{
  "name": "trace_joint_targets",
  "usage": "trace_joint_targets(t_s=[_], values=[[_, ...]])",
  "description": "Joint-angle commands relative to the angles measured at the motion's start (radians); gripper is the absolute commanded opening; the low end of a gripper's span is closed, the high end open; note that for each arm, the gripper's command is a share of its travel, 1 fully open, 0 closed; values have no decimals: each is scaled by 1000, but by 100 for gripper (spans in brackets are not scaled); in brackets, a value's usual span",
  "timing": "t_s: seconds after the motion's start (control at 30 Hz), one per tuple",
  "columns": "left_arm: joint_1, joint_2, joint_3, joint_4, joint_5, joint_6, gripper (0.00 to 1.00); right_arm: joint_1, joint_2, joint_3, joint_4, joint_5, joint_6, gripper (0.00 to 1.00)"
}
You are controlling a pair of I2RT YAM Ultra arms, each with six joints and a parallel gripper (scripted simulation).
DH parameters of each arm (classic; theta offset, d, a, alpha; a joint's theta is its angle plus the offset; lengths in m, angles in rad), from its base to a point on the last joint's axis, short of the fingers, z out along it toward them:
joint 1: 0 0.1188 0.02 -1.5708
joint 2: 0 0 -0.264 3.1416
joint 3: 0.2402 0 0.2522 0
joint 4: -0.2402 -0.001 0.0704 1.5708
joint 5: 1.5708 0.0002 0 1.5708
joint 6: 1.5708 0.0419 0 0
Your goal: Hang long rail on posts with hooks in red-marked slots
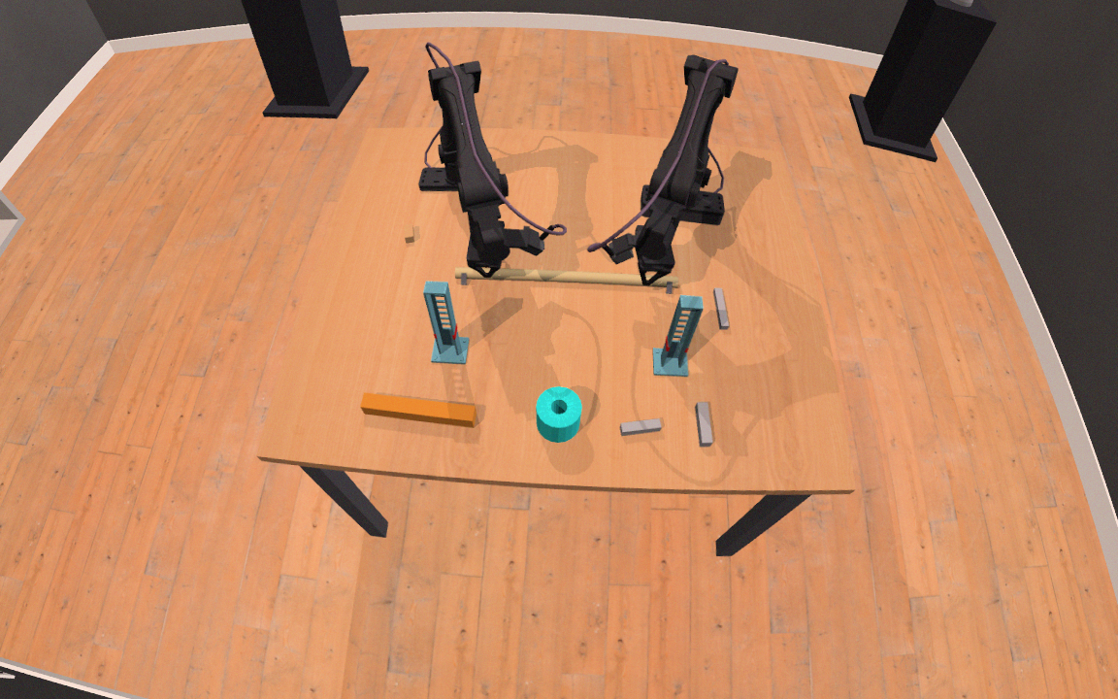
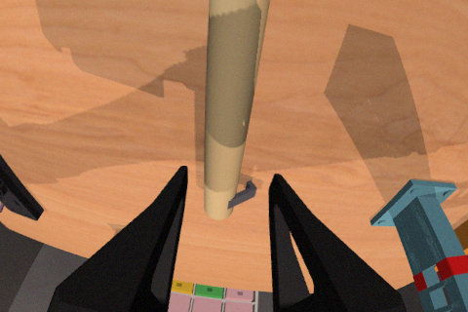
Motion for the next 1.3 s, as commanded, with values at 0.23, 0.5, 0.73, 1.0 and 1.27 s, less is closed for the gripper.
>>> trace_joint_targets(t_s=[0.23,0.5,0.73,1.0,1.27], values=[[-46,108,62,-105,-43,53,48,12,10,17,-16,-17,-26,48],[-53,123,43,-77,-28,49,48,16,12,8,-5,-26,-23,48],[-58,137,9,-34,-26,39,48,25,19,-36,47,-27,-13,48],[-60,155,-13,5,-25,37,48,26,30,-61,82,-27,-9,48],[-61,173,-34,45,-25,37,48,27,43,-88,123,-27,-6,48]])
